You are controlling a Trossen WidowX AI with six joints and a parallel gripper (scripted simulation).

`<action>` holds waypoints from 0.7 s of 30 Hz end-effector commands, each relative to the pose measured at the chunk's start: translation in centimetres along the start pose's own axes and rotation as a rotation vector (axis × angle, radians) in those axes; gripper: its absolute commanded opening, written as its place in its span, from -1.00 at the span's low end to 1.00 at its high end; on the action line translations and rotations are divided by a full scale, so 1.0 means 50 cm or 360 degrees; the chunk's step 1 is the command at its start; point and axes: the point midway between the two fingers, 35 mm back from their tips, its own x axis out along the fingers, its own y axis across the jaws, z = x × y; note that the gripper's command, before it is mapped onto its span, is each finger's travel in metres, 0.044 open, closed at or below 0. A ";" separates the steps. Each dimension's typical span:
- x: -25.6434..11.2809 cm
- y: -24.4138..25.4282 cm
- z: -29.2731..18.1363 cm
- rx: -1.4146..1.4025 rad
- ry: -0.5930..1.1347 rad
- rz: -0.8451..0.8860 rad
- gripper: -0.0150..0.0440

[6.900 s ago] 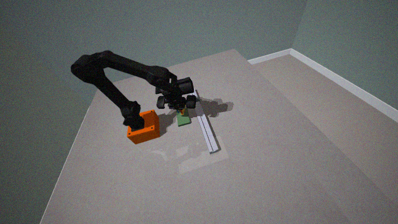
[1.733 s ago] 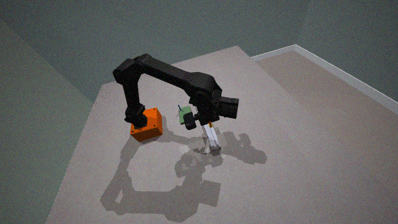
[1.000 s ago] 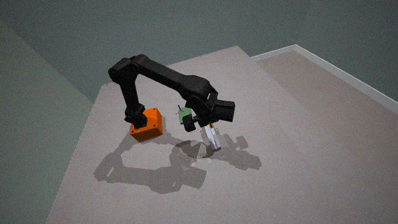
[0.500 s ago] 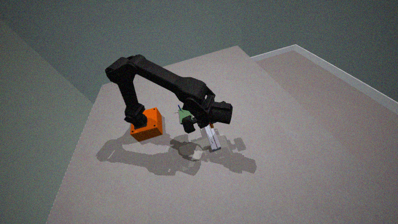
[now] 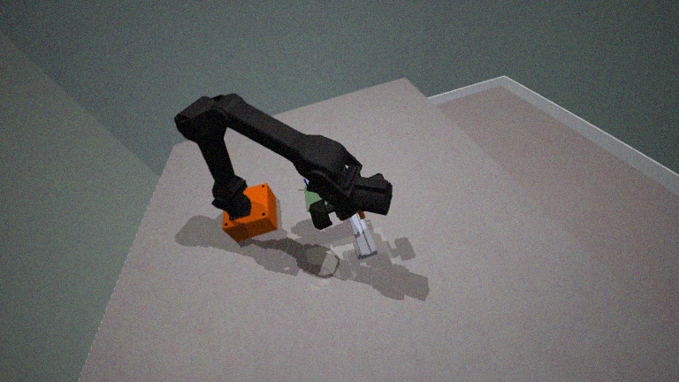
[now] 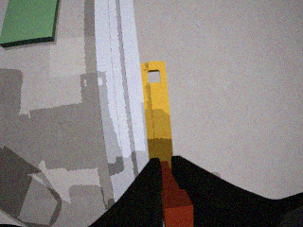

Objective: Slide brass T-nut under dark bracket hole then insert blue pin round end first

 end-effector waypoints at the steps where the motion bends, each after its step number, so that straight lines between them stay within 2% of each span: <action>1: 0.001 0.003 0.000 -0.0012 -0.0006 -0.0023 -1.00; 21: 0.003 0.010 -0.003 -0.0039 -0.0013 -0.0133 -1.00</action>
